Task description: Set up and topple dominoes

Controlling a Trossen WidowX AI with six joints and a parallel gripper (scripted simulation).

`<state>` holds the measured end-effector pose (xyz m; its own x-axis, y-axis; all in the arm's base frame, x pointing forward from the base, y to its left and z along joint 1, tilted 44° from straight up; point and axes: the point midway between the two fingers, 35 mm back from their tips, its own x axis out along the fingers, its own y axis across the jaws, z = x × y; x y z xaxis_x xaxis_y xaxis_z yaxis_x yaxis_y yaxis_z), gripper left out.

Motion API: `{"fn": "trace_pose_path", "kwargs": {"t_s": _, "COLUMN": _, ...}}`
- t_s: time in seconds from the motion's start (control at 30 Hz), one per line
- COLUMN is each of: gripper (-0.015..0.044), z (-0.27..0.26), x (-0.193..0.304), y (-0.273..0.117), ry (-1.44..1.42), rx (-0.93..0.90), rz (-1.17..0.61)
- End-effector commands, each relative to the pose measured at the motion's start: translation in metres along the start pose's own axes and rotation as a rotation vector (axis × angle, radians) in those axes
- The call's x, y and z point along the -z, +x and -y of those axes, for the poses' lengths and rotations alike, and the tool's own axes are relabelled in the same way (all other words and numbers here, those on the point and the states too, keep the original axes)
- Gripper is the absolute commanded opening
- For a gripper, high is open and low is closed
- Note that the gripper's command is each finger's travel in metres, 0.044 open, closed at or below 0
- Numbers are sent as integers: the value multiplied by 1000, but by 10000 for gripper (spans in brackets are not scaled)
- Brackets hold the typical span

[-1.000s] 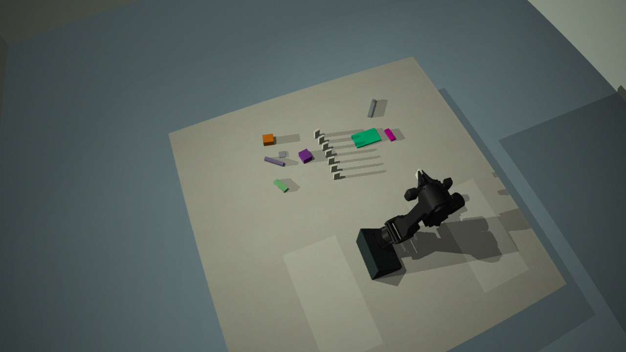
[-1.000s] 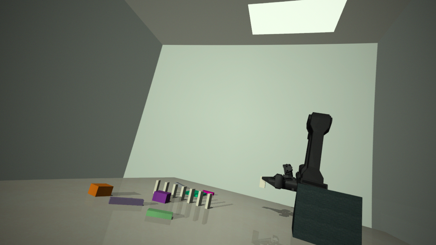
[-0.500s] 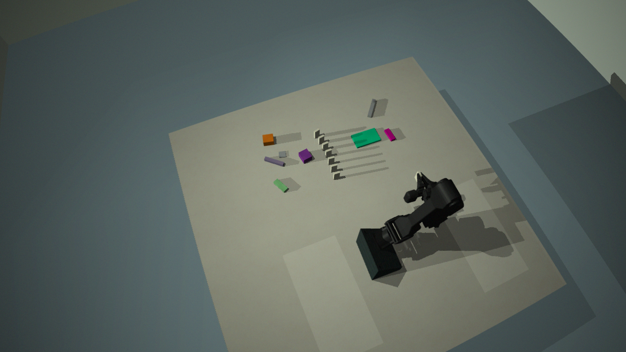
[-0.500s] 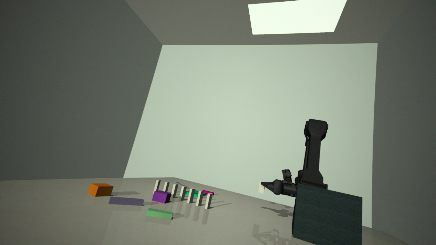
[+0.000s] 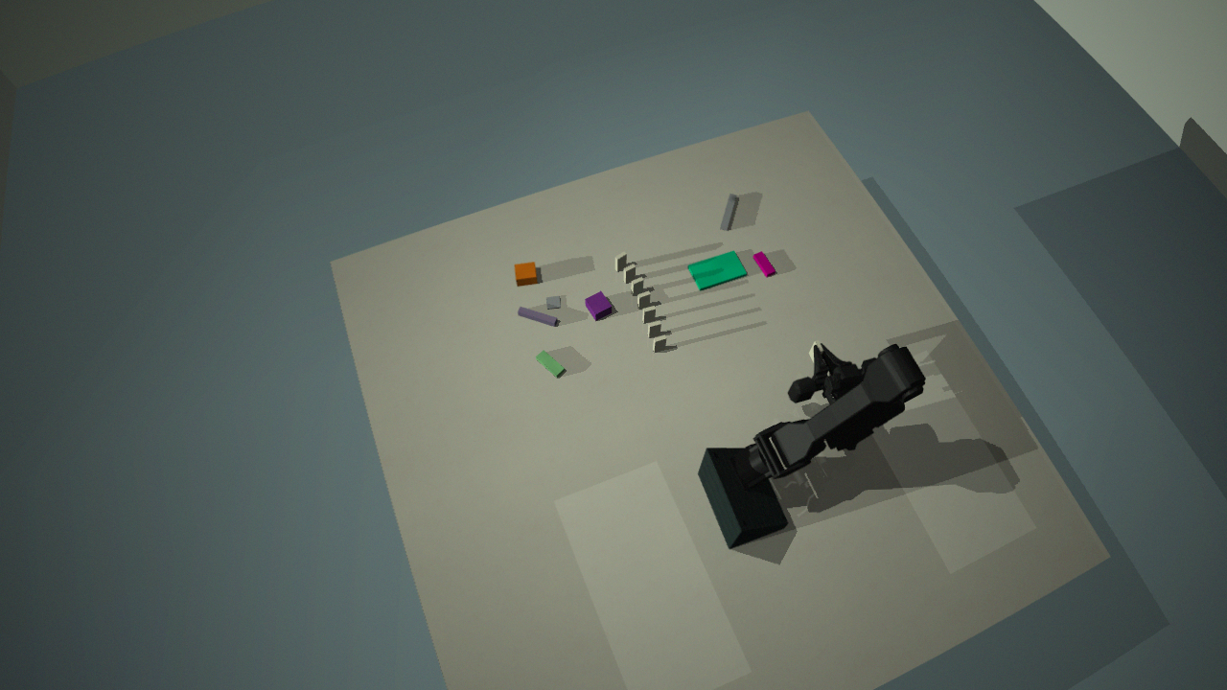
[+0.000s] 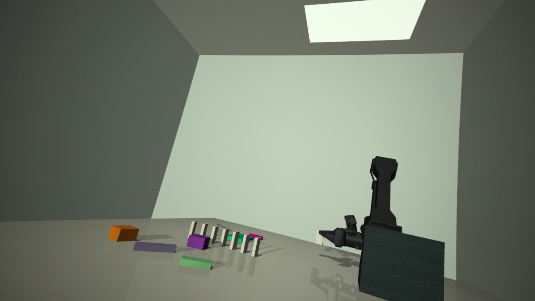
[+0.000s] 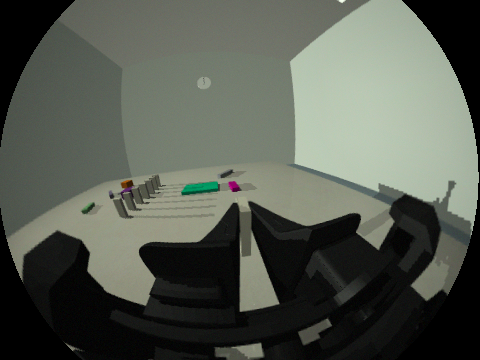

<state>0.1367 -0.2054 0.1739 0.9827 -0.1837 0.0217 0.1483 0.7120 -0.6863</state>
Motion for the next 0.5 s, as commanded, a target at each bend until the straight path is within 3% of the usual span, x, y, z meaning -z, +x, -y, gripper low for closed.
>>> {"fn": "trace_pose_path", "kwargs": {"t_s": 0.0, "gripper": 25, "z": 0, "x": 8, "y": 1, "ry": -9, "rx": -4, "rz": 1}}
{"fn": "trace_pose_path", "kwargs": {"t_s": 0.47, "gripper": 25, "z": -7, "x": 34, "y": 2, "ry": -4, "rx": -7, "rz": -3}}
